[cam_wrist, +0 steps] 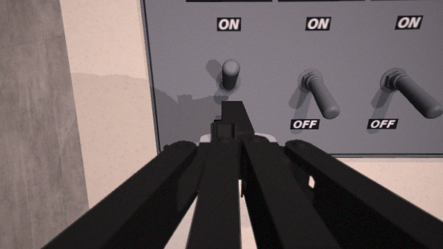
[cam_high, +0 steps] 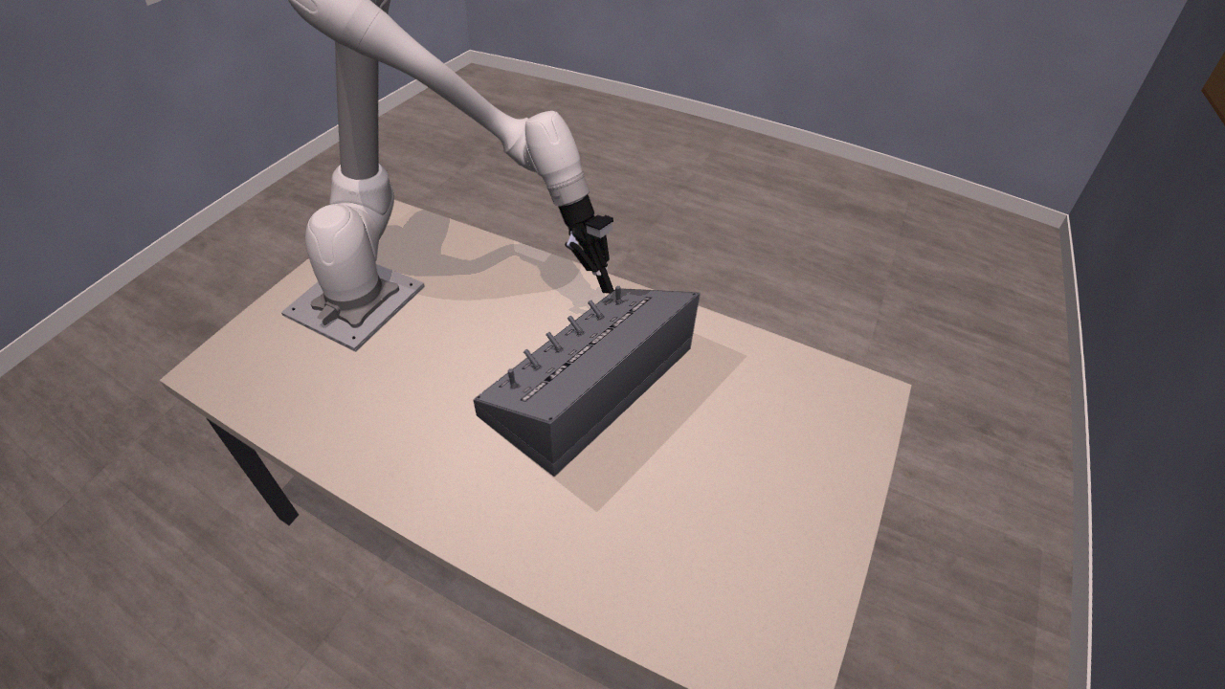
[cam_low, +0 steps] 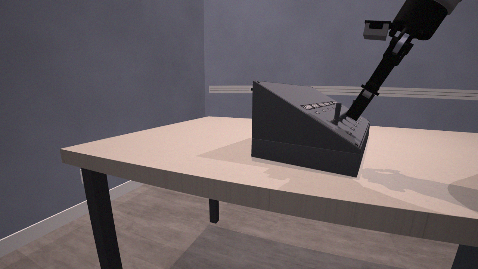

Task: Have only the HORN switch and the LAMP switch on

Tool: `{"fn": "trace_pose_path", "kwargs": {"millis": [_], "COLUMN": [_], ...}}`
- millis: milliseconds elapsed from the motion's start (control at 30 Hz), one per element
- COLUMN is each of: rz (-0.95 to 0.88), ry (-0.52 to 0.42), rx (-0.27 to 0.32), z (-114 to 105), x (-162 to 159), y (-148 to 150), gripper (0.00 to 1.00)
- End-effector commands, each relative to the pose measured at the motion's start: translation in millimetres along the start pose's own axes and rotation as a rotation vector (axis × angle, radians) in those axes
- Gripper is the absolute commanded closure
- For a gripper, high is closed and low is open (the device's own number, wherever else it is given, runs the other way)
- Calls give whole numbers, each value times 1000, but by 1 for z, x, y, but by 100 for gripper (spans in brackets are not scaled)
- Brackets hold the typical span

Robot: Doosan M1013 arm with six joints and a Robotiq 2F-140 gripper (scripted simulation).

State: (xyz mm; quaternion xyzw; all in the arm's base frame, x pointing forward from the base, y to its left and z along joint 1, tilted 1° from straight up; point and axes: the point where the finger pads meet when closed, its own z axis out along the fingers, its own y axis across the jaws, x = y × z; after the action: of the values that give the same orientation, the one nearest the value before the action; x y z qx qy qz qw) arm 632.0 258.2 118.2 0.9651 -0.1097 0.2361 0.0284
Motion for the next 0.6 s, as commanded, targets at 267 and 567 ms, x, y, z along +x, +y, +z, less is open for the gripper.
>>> {"fn": "trace_pose_path", "kwargs": {"millis": [267, 567], "rz": [-7, -4], "ry": [4, 3], "rx": [0, 3], "z": [-5, -30], "x": [-3, -2], "y": [0, -3], "gripper": [90, 90]}}
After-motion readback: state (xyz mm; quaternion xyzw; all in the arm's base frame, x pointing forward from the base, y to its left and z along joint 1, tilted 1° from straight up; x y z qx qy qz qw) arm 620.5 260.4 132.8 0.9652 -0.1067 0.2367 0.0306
